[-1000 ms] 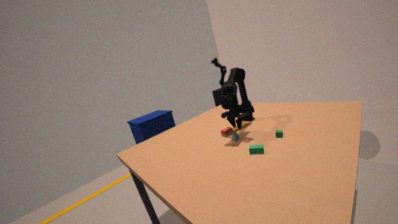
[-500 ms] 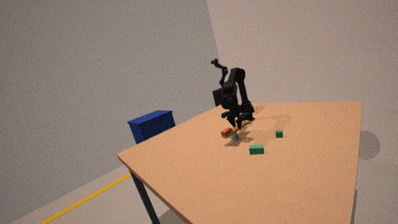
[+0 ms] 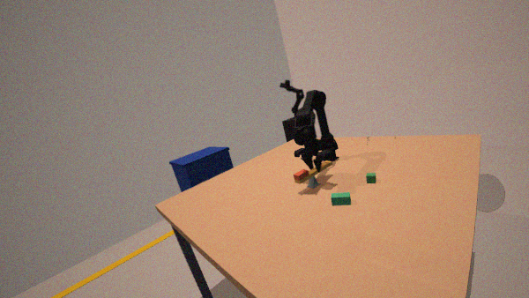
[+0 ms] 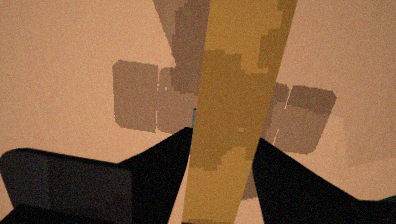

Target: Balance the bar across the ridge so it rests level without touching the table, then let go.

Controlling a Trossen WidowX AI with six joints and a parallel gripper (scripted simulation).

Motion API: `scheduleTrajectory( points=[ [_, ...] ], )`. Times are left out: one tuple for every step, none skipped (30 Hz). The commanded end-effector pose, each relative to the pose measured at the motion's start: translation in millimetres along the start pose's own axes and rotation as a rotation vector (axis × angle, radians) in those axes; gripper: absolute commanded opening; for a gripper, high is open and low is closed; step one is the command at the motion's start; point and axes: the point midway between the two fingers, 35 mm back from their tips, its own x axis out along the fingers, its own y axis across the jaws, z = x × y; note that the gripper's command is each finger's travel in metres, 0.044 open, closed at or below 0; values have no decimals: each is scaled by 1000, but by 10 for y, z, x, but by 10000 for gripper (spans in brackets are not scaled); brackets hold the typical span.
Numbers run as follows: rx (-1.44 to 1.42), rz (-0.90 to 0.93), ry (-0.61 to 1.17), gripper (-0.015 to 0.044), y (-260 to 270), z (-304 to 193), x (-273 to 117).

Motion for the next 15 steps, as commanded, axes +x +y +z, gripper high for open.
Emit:
scheduleTrajectory(
  points=[
    [0,0,-1,173,1,1,2],
    [0,0,-1,173,1,1,2],
    [0,0,-1,173,1,1,2],
    [0,0,-1,173,1,1,2],
    [0,0,-1,185,1,1,2],
    [0,0,-1,185,1,1,2],
    [0,0,-1,185,1,1,2],
    [0,0,-1,185,1,1,2],
    [0,0,-1,185,1,1,2],
    [0,0,-1,185,1,1,2],
    [0,0,-1,185,1,1,2],
    [0,0,-1,185,1,1,2],
    [0,0,-1,185,1,1,2],
    [0,0,-1,185,1,1,2],
    [0,0,-1,185,1,1,2]
  ],
)
